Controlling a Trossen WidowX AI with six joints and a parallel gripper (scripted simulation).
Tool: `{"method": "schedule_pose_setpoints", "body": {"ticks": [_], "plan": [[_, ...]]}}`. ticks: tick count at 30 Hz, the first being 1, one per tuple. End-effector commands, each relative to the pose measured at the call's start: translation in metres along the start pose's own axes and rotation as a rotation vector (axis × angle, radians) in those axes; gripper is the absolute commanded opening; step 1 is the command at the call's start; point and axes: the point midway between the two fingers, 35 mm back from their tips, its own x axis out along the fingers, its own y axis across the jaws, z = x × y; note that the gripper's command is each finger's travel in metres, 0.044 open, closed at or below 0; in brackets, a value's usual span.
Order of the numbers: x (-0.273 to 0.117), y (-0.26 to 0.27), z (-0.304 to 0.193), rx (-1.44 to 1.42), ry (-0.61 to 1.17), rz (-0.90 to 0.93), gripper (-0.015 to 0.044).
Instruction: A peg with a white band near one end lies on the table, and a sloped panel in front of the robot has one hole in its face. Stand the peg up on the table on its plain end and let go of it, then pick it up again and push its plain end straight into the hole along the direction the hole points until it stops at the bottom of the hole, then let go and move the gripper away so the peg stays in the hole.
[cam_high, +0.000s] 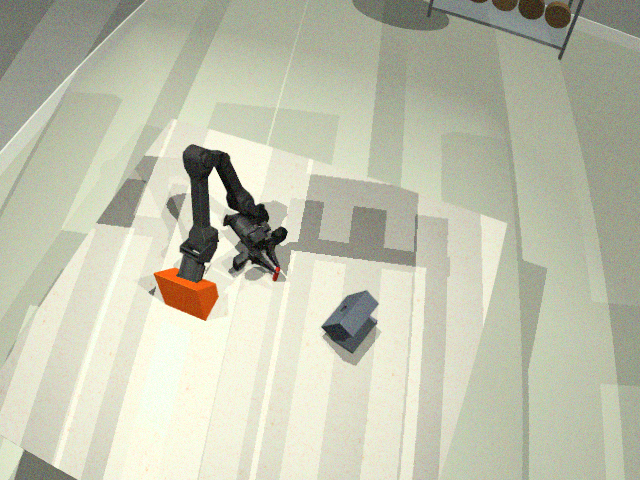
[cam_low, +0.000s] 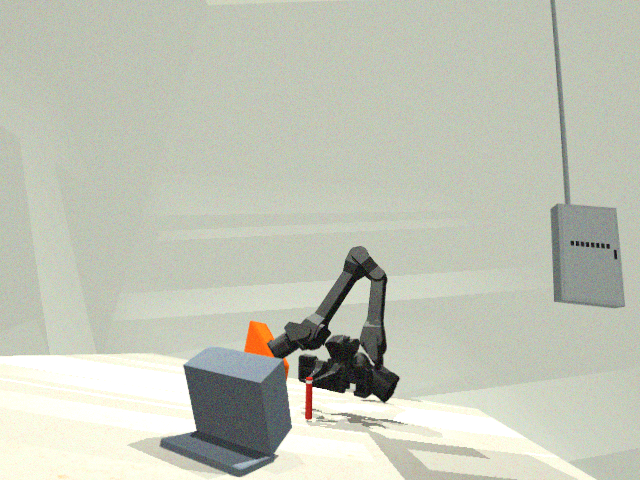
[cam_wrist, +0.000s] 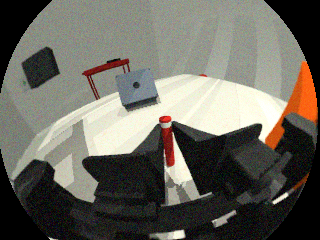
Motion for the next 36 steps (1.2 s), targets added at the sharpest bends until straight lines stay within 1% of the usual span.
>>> {"method": "schedule_pose_setpoints", "body": {"ticks": [1,4,36], "plan": [[-0.0016,0.0028,-0.0008,0.005,-0.010,0.004,0.0049],[-0.0024,0.0030,0.0001,0.005,0.016,0.006,0.0049],[-0.0036,0.0010,-0.0054,-0.006,0.009,0.007,0.0049]]}}
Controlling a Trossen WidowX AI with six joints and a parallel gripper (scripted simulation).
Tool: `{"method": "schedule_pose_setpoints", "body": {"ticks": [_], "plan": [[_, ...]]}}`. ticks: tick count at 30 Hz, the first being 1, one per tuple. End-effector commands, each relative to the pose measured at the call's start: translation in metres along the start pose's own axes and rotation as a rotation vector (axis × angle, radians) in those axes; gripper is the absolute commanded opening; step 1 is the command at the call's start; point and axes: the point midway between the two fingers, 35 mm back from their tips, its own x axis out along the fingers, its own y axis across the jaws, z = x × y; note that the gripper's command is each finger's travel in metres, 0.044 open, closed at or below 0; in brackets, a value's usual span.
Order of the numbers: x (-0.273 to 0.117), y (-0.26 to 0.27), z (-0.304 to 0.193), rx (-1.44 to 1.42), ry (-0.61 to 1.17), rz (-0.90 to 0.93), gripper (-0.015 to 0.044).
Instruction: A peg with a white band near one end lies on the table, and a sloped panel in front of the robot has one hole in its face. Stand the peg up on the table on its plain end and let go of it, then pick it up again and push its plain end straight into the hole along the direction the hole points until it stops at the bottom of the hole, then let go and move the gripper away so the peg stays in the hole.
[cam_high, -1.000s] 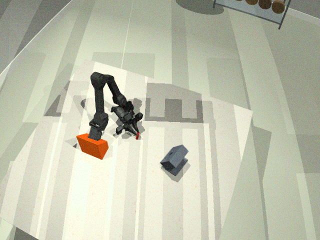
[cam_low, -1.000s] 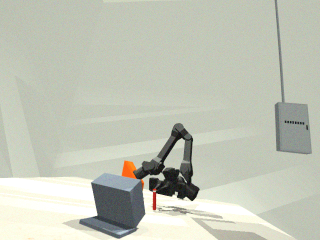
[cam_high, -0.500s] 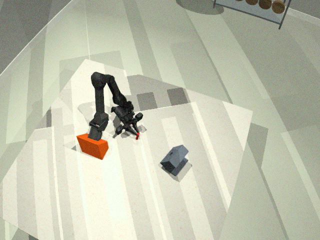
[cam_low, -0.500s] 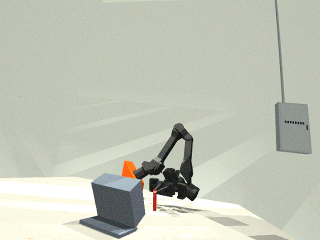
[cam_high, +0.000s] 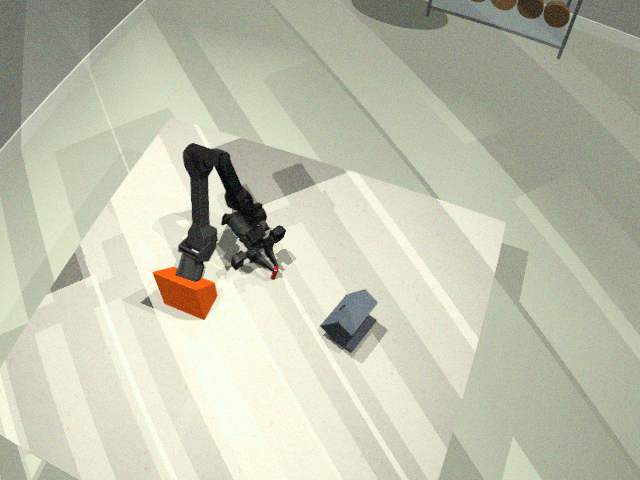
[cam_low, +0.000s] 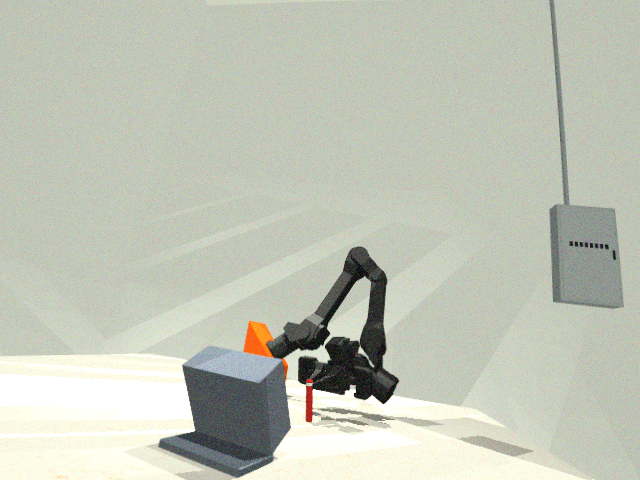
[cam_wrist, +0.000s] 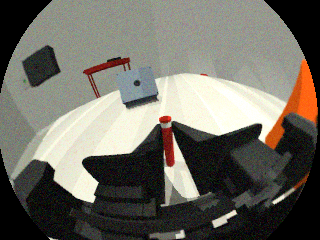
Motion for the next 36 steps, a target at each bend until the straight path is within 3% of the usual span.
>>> {"method": "schedule_pose_setpoints", "body": {"ticks": [1,36], "plan": [[-0.0011,0.0000,-0.0014,0.000,0.000,0.000,0.0049],[-0.0060,-0.0036,-0.0050,0.014,-0.035,0.007,0.0049]]}}
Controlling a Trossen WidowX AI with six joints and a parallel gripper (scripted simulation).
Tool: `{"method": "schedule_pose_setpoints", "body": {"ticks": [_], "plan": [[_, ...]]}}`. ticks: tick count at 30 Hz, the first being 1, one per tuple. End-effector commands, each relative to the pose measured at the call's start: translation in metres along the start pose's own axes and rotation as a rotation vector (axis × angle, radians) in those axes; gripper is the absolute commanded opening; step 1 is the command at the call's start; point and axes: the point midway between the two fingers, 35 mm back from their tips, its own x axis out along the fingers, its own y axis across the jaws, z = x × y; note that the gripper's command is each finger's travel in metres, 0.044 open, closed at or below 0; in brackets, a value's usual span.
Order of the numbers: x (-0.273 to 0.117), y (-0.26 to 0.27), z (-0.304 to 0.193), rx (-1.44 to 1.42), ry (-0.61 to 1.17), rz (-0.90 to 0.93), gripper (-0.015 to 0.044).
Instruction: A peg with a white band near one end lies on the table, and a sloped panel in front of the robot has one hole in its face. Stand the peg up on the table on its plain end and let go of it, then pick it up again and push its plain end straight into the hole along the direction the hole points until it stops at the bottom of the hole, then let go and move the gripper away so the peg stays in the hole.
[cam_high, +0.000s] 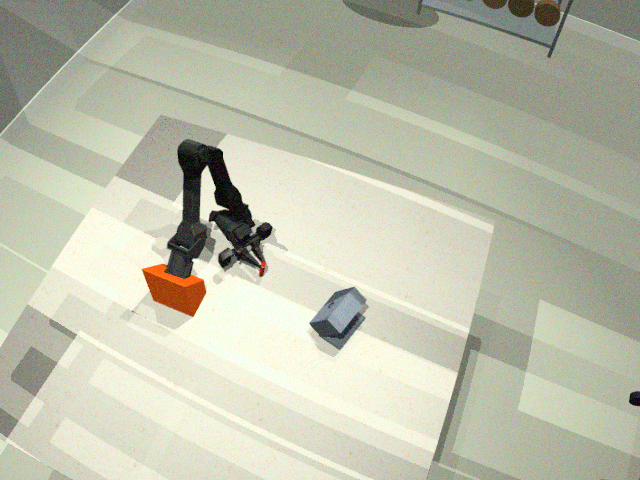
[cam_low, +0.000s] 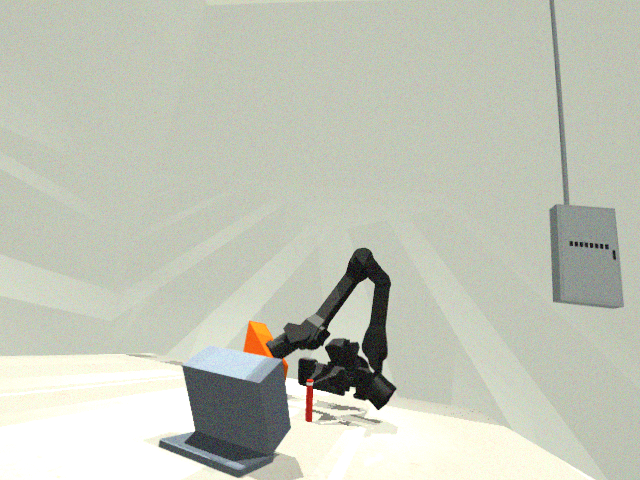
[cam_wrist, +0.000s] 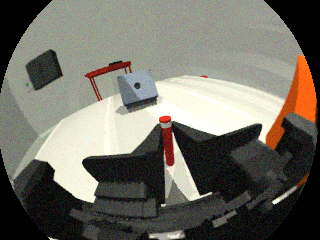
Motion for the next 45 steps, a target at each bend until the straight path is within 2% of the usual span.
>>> {"method": "schedule_pose_setpoints", "body": {"ticks": [1,39,40,43,45], "plan": [[-0.0010,0.0001,-0.0025,0.000,0.001,0.000,0.0049],[-0.0054,-0.0021,-0.0049,0.014,-0.041,0.013,0.0049],[-0.0045,-0.0024,-0.0024,0.014,-0.042,0.014,0.0056],[-0.0046,-0.0024,-0.0024,0.014,-0.044,0.014,0.0130],[-0.0046,-0.0024,-0.0024,0.014,-0.044,0.014,0.0130]]}}
